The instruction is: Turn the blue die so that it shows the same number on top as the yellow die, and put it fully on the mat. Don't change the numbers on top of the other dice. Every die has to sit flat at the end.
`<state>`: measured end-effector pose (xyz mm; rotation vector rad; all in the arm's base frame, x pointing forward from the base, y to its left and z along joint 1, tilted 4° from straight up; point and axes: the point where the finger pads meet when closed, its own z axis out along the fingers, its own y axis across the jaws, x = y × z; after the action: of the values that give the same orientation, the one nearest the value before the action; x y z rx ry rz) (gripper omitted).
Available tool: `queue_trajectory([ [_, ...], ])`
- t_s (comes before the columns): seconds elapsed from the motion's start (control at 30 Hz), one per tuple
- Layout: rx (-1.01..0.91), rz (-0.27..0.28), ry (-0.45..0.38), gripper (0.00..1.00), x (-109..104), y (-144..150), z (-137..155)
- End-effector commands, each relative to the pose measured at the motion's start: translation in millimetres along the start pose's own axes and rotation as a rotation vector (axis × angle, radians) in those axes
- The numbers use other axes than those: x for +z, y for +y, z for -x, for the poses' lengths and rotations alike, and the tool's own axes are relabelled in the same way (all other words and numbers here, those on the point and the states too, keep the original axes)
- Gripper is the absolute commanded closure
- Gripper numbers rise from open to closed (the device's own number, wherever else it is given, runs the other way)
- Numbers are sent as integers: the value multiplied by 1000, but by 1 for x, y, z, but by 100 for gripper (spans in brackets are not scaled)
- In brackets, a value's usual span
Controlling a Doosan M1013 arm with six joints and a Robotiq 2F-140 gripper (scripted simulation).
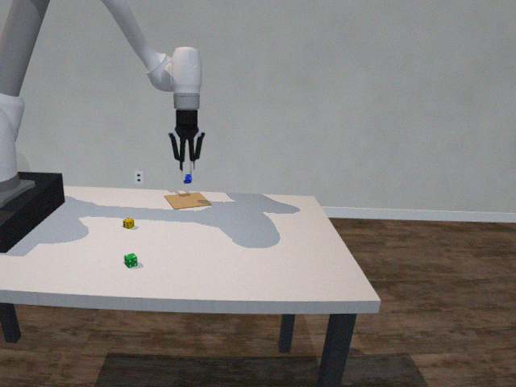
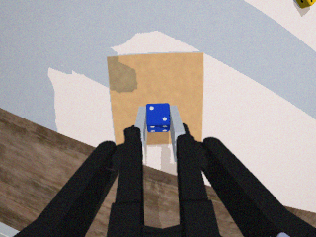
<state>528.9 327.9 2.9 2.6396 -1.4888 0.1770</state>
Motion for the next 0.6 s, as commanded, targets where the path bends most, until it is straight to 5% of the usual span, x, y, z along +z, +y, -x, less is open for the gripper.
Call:
queue_trajectory([
  [0.0, -3, -2, -84, 79, -1, 0, -5],
  [0.13, -3, 2, -99, 79, 0, 1, -6],
  [0.57, -3, -1, -346, 79, 1, 0, -13],
])
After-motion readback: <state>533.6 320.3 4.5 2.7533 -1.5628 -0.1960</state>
